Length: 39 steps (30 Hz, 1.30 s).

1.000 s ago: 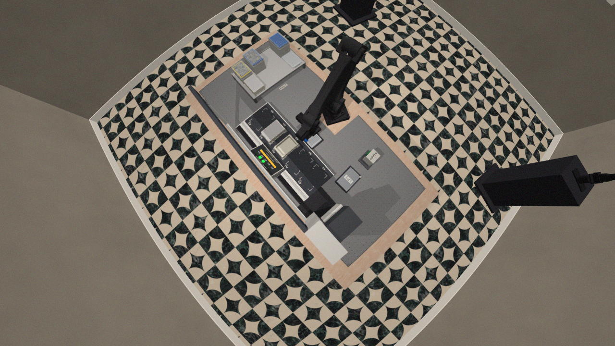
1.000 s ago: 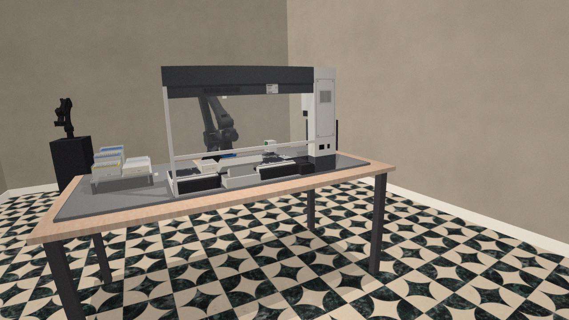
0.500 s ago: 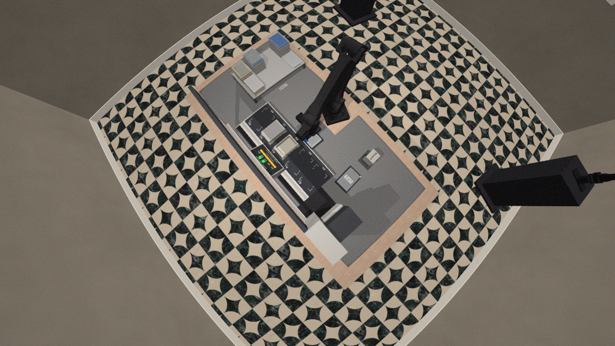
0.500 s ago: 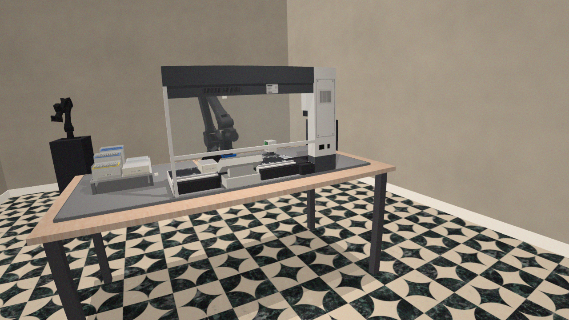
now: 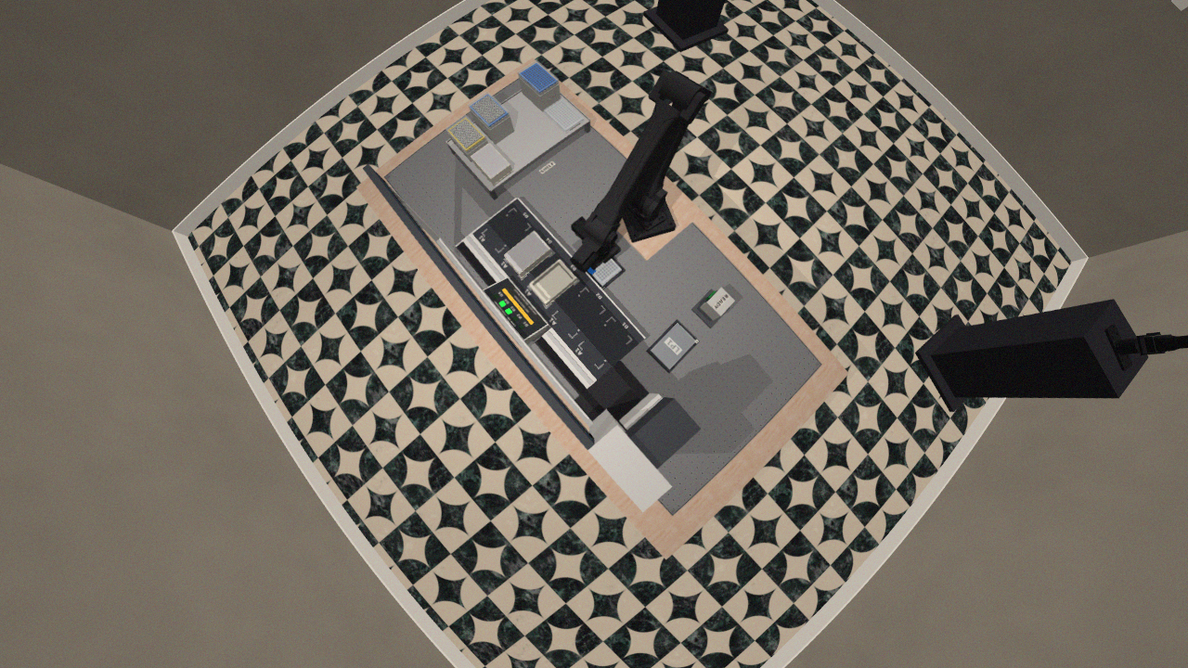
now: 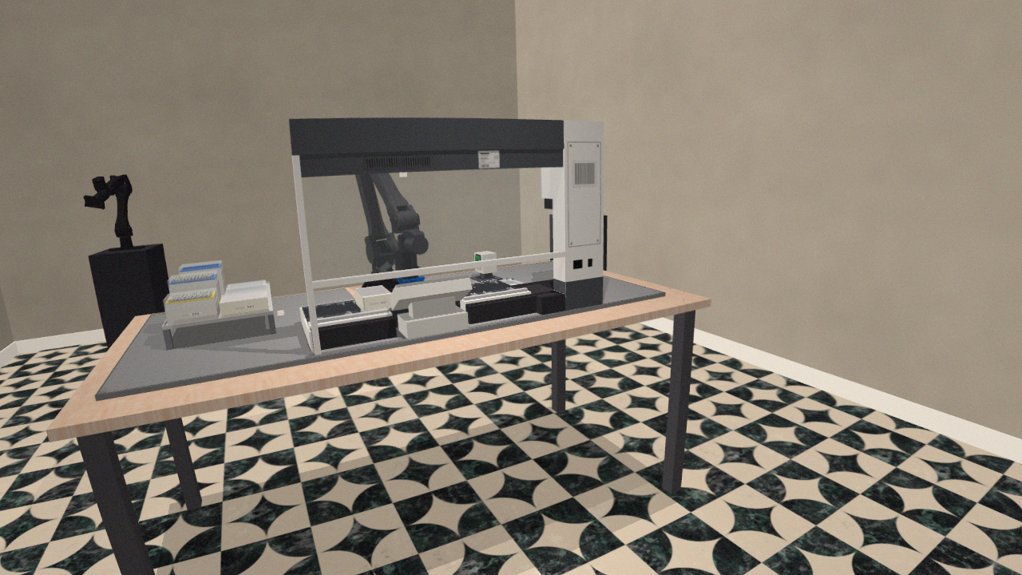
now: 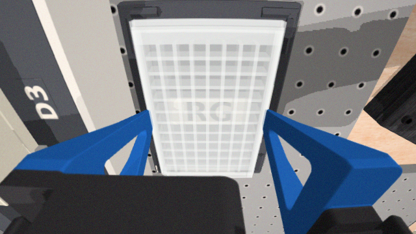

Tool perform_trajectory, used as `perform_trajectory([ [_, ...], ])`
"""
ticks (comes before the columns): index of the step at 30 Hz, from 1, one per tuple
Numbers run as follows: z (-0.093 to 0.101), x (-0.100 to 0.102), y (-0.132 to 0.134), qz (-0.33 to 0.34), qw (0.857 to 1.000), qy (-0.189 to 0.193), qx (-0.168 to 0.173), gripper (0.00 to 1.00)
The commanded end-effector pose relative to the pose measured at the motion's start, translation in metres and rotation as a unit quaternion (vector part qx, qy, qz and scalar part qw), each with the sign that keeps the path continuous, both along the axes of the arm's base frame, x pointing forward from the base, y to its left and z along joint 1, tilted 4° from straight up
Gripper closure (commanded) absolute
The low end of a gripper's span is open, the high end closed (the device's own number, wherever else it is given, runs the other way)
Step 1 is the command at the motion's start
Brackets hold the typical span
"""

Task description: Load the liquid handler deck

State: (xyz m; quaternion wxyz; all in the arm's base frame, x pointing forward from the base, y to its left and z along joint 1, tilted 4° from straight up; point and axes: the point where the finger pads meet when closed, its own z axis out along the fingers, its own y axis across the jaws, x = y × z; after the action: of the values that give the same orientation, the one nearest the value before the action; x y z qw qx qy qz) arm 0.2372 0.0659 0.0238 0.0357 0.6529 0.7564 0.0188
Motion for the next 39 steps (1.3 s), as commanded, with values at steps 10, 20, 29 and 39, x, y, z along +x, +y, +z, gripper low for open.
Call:
perform_trajectory([
  [10,-0.008,0.001,-0.003,-0.005,1.0,0.0,0.0,1.0],
  [20,-0.008,0.001,-0.003,-0.006,1.0,0.0,0.0,1.0],
  [29,-0.008,0.001,-0.003,-0.007,1.0,0.0,0.0,1.0],
  [39,0.003,0.009,0.002,-0.001,1.0,-0.013,0.003,0.0],
])
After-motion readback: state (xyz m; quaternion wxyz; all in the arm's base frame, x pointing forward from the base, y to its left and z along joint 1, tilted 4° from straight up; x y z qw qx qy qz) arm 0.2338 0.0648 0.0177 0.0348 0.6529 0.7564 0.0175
